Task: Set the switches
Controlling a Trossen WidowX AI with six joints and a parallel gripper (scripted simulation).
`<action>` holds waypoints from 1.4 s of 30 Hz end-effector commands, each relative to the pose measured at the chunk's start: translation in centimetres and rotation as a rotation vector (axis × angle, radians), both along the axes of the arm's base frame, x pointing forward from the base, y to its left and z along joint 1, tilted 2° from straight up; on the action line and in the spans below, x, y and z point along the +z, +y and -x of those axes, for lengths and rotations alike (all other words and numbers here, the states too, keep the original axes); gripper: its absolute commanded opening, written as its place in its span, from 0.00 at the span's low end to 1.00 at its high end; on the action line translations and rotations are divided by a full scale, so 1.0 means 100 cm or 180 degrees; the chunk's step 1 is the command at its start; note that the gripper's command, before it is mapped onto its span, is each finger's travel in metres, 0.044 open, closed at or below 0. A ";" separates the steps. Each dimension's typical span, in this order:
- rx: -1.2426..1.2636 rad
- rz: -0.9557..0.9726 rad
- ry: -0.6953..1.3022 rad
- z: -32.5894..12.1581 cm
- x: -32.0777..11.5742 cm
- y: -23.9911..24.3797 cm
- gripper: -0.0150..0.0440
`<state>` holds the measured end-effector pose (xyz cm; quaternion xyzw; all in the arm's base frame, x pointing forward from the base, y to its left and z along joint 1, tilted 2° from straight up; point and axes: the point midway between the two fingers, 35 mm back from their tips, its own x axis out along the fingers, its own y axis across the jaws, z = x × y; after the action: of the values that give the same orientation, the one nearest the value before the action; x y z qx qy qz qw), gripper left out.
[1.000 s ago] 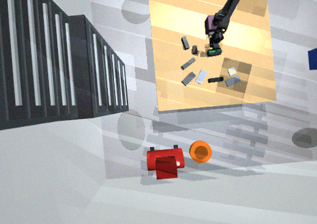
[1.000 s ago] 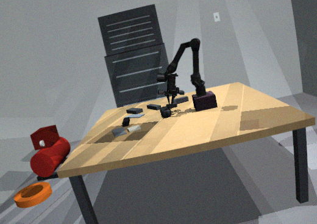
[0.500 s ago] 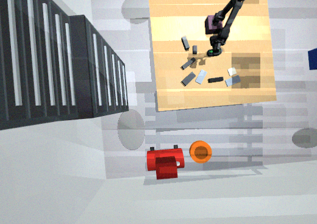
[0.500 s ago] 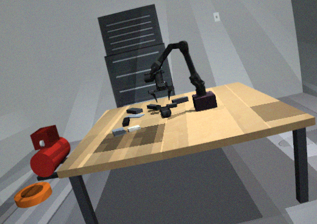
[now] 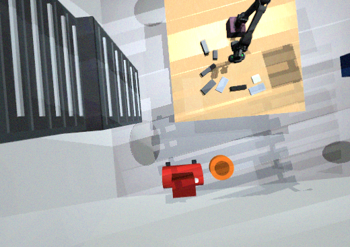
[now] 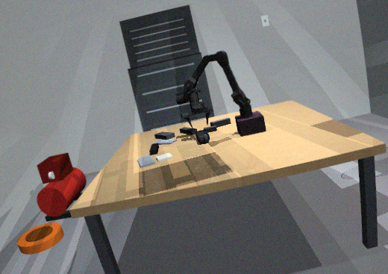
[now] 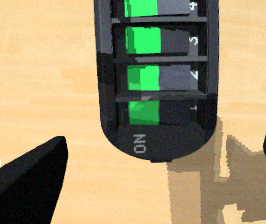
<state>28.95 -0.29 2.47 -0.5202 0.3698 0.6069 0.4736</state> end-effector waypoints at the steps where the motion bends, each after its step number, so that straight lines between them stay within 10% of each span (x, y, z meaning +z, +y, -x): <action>1: 0.0011 -0.0010 -0.0002 -0.001 -0.006 0.001 1.00; 25: 0.0021 -0.0009 0.0038 -0.001 -0.043 0.002 1.00; 30: 0.0021 -0.0009 0.0038 -0.001 -0.043 0.002 0.81; 42: 0.0021 -0.0009 0.0038 -0.001 -0.043 0.002 0.81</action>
<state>29.04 -0.13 -1.78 -0.5169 0.3708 0.6119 0.4700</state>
